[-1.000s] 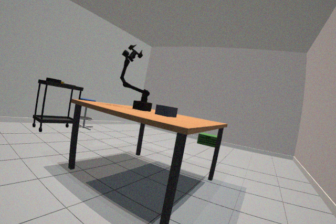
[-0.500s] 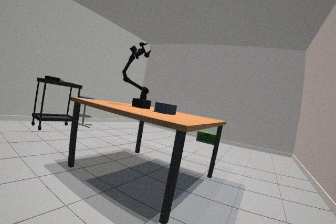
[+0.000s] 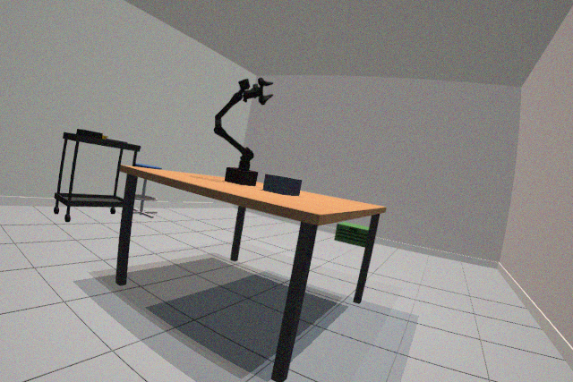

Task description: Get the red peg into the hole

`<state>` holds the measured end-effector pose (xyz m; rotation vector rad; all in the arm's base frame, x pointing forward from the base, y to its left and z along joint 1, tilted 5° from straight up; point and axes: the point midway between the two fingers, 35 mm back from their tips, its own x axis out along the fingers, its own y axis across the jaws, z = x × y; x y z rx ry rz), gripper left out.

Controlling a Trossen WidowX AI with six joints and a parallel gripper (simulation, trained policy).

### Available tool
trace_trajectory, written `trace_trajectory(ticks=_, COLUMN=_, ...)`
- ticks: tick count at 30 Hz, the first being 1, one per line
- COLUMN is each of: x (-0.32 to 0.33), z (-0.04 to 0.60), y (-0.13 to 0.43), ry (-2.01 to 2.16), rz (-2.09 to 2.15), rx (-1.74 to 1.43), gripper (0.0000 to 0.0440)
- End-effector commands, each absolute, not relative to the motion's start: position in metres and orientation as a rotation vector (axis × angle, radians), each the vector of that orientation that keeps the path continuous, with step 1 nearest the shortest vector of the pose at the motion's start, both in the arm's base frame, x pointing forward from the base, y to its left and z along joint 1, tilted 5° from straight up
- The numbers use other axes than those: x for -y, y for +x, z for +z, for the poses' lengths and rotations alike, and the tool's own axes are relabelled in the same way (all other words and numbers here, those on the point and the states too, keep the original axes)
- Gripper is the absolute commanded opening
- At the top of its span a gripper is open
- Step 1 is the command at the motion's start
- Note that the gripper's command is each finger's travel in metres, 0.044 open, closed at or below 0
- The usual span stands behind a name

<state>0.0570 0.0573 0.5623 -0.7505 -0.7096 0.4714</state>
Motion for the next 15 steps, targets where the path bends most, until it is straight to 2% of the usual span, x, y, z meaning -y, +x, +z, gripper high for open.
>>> trace_trajectory(ticks=1, x=-0.071, z=0.545, y=0.086, ry=-0.698, rz=0.502, rx=0.572, gripper=0.044)
trace_trajectory(ticks=15, x=-0.111, z=0.472, y=0.165, ry=-0.515, rz=0.55, rx=0.124, gripper=0.044)
